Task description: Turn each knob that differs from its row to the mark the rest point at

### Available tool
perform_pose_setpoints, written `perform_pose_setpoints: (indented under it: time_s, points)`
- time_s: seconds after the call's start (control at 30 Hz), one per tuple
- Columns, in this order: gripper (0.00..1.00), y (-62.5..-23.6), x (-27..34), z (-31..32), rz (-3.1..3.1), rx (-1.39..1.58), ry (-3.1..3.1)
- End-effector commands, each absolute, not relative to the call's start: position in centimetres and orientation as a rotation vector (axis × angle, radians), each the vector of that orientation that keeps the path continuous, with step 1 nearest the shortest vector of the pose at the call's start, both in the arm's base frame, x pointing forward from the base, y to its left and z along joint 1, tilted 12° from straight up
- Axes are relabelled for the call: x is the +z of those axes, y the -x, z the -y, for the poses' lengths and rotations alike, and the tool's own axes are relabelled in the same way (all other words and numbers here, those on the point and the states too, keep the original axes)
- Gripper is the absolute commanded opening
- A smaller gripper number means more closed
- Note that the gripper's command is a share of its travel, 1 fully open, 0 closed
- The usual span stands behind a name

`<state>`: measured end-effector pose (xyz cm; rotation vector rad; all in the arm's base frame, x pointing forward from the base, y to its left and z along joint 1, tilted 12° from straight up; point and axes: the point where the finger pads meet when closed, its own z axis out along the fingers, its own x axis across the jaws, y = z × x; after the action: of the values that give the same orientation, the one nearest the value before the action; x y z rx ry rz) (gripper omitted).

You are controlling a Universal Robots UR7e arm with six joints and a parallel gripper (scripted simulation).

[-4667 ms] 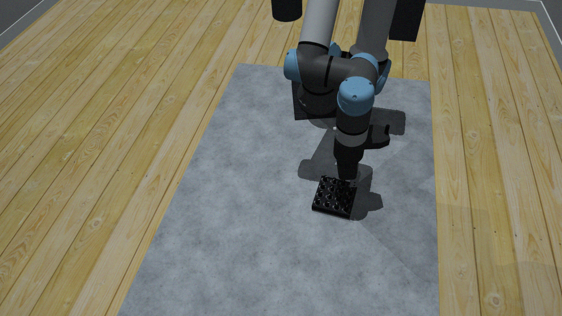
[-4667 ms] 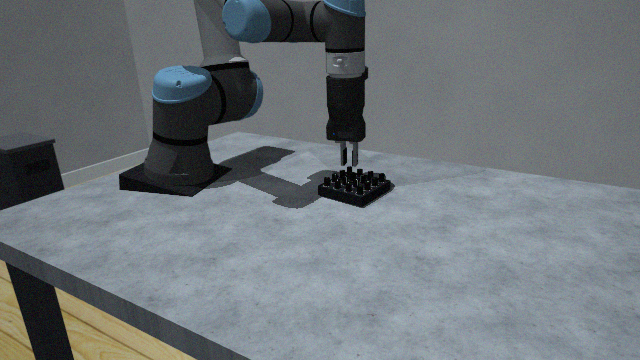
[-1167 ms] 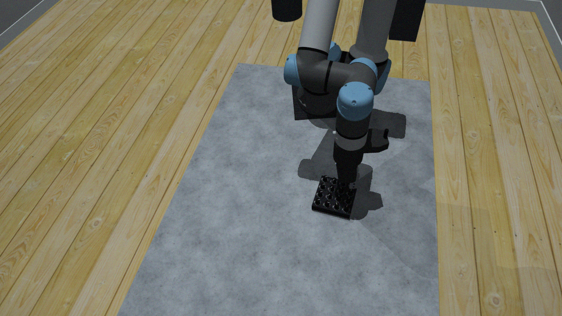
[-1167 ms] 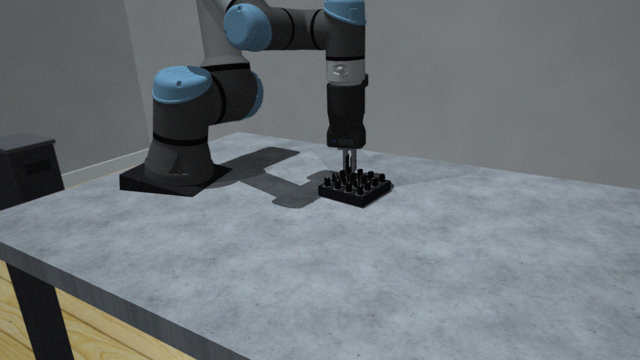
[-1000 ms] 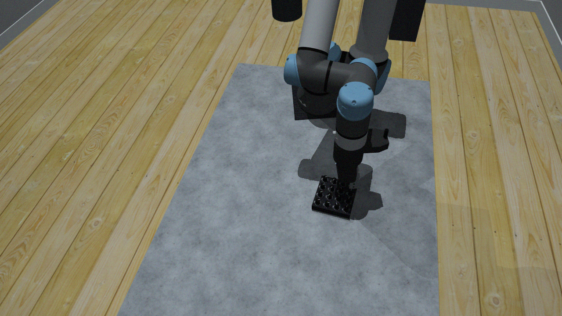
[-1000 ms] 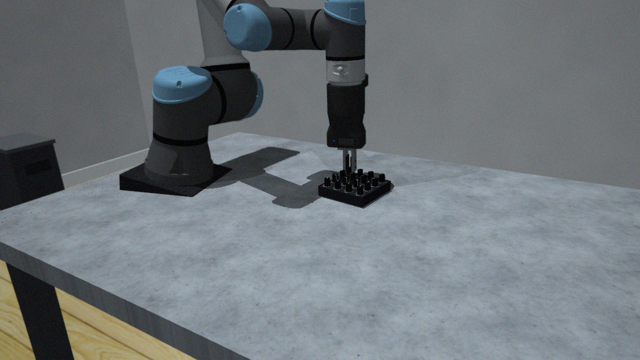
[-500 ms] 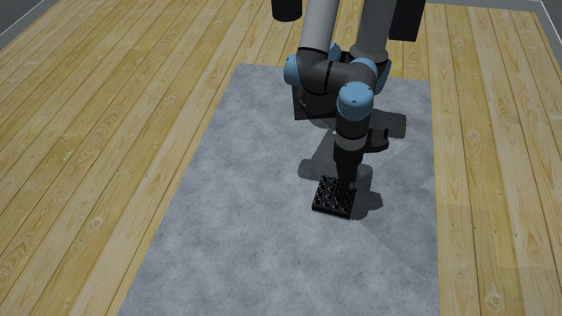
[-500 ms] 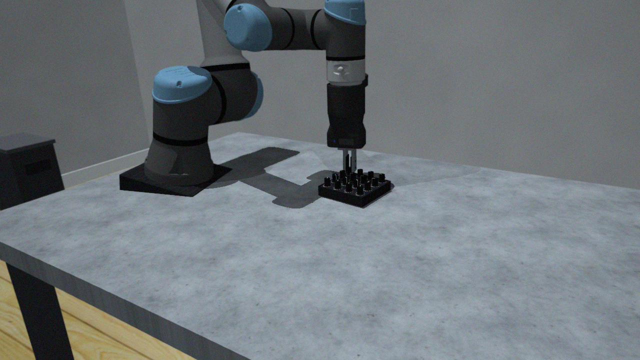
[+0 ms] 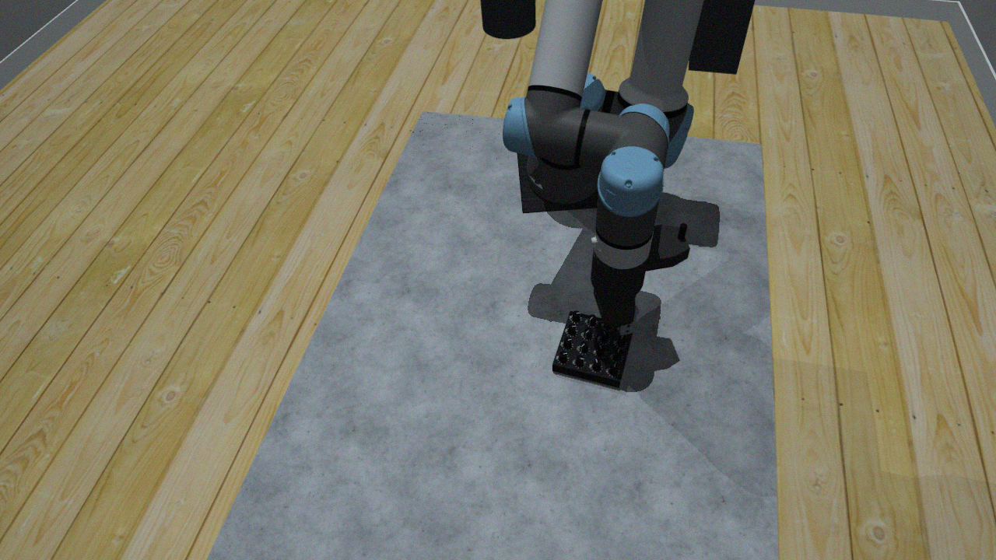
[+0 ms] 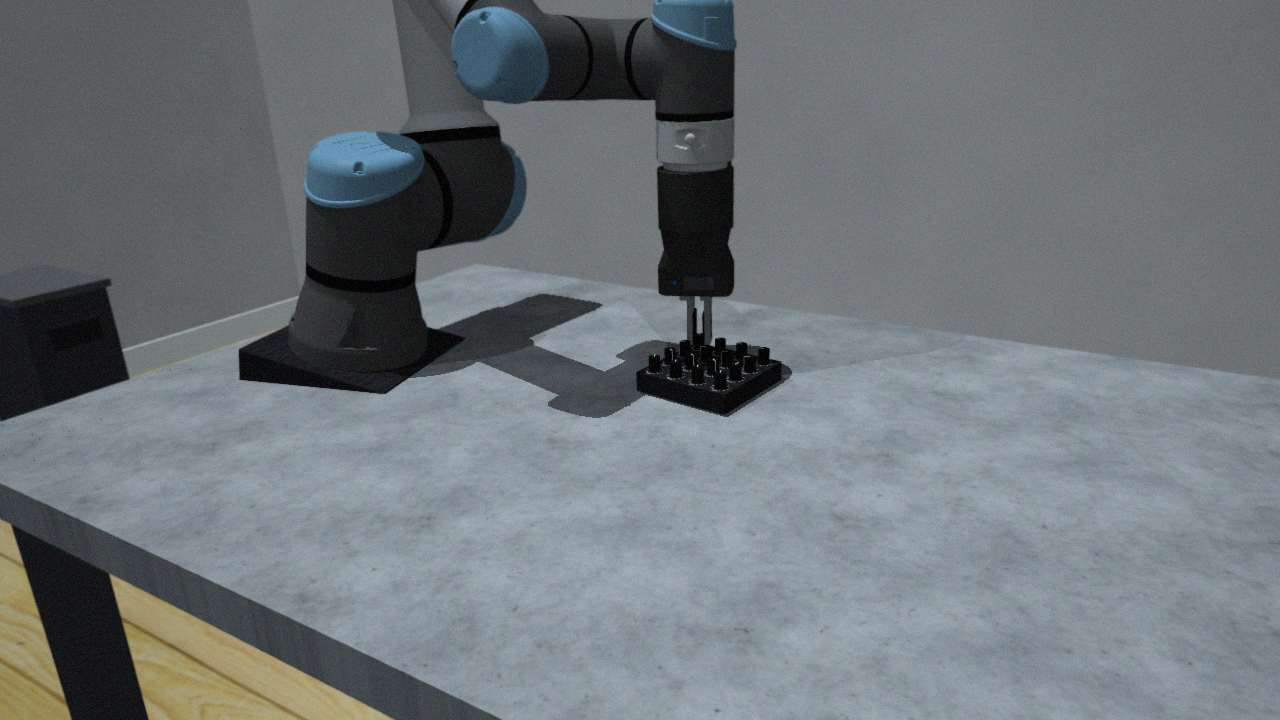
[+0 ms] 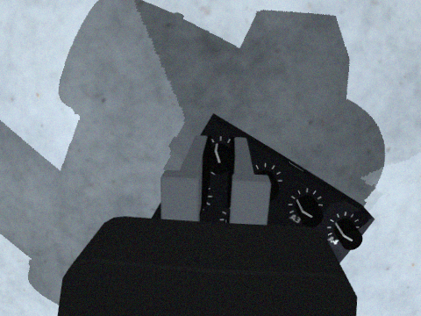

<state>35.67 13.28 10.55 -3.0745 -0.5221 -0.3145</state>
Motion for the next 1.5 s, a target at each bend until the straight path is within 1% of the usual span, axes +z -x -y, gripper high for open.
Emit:
perform_pose_setpoints:
  time_s: [0.0,0.97,1.47]
  points:
    - [0.30,-35.70,10.59,-13.28,0.650,-0.318,3.057]
    - [0.30,-35.70,10.59,-13.28,1.452,-0.312,2.828]
    - [0.30,-35.70,10.59,-13.28,1.609,-0.308,2.755]
